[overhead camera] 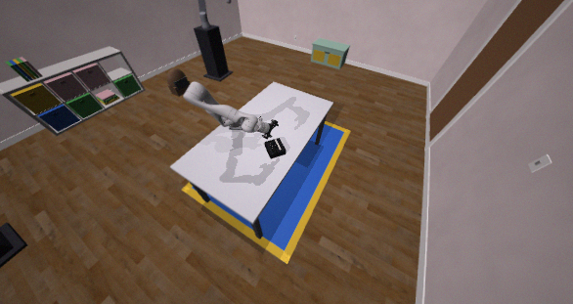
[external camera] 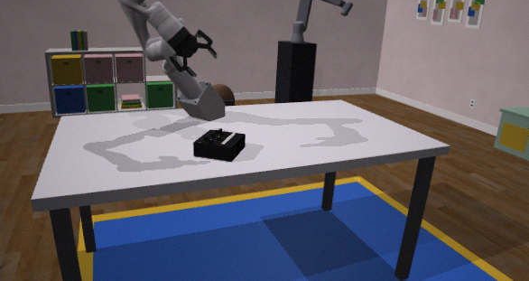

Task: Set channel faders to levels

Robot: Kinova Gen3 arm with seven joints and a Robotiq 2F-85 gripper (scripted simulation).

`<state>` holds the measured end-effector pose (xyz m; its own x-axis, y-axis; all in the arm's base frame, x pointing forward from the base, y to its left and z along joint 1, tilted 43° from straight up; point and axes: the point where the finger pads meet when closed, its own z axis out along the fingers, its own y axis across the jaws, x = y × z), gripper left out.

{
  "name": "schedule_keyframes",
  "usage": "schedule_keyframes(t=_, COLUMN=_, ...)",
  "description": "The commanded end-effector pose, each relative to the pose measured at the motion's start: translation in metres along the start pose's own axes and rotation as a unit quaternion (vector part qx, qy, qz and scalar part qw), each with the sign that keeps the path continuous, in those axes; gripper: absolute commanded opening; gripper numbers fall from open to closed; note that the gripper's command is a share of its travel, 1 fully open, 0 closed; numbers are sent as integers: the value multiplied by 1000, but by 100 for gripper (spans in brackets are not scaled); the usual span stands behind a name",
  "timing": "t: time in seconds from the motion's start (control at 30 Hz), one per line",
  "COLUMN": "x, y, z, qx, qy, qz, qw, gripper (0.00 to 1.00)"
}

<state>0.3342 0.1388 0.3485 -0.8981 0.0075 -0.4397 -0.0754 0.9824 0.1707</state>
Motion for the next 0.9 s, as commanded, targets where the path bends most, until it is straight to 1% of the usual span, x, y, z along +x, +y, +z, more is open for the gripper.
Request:
schedule_keyframes(t=0.0, x=-1, y=-4, z=1, qx=9, qy=-2, qz=5, qw=1000, gripper=100)
schedule_keyframes(t=0.2, x=-1, y=-4, z=1, qx=9, qy=-2, qz=5, qw=1000, gripper=100)
schedule_keyframes(t=0.23, x=2, y=-5, z=6, qx=30, qy=-1, qz=3, qw=1000, gripper=100)
schedule_keyframes(t=0.6, x=2, y=-5, z=6, qx=30, qy=-1, qz=3, qw=1000, gripper=100)
schedule_keyframes(t=0.63, x=5, y=-6, z=12, qx=49, qy=0, qz=0, qw=999, gripper=100)
schedule_keyframes(t=0.87, x=5, y=-6, z=12, qx=49, qy=0, qz=0, qw=999, gripper=100)
